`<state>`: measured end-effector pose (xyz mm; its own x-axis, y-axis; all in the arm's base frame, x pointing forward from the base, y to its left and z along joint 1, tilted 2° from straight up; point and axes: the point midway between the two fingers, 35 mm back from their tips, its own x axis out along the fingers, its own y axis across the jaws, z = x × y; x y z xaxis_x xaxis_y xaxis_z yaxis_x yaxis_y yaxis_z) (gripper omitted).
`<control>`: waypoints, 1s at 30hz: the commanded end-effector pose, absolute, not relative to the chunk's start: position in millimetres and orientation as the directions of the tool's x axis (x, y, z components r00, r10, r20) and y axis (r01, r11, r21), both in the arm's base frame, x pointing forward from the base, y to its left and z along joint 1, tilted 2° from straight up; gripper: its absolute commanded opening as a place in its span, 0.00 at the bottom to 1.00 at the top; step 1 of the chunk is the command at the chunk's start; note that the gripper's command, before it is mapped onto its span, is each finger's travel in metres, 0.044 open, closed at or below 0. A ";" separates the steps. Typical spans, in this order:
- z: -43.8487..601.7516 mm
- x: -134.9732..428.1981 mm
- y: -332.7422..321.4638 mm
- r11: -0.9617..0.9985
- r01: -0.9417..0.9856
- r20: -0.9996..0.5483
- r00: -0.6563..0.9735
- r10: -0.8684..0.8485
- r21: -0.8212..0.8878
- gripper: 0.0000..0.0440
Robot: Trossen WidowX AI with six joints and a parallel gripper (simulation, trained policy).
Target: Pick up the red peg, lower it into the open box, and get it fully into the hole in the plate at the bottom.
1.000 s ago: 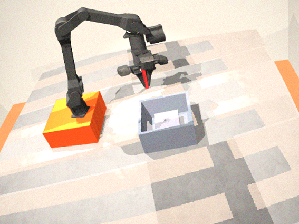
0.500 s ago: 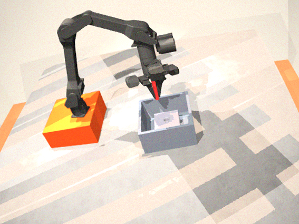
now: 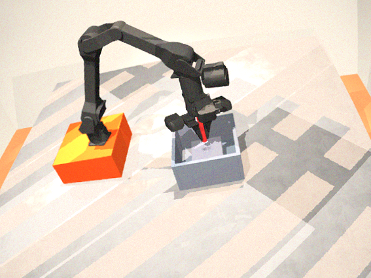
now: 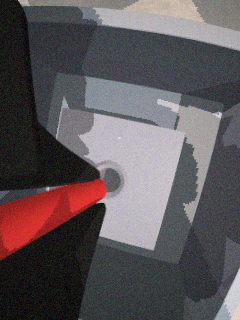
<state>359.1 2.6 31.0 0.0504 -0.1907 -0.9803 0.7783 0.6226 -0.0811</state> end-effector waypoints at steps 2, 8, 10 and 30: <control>14.8 358.0 1.1 0.654 0.751 -0.986 0.027 -0.162 -0.087 0.13; 4.7 364.6 -6.6 0.680 0.729 -0.991 0.019 -0.135 -0.079 0.32; 7.7 369.9 -8.6 0.691 0.719 -0.991 0.026 -0.127 -0.070 0.33; 33.9 442.0 -3.8 0.690 0.717 -0.994 0.102 0.037 0.099 1.00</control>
<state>400.9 -16.5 21.3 -0.0423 -0.0035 -0.9991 0.7277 0.6851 -0.0332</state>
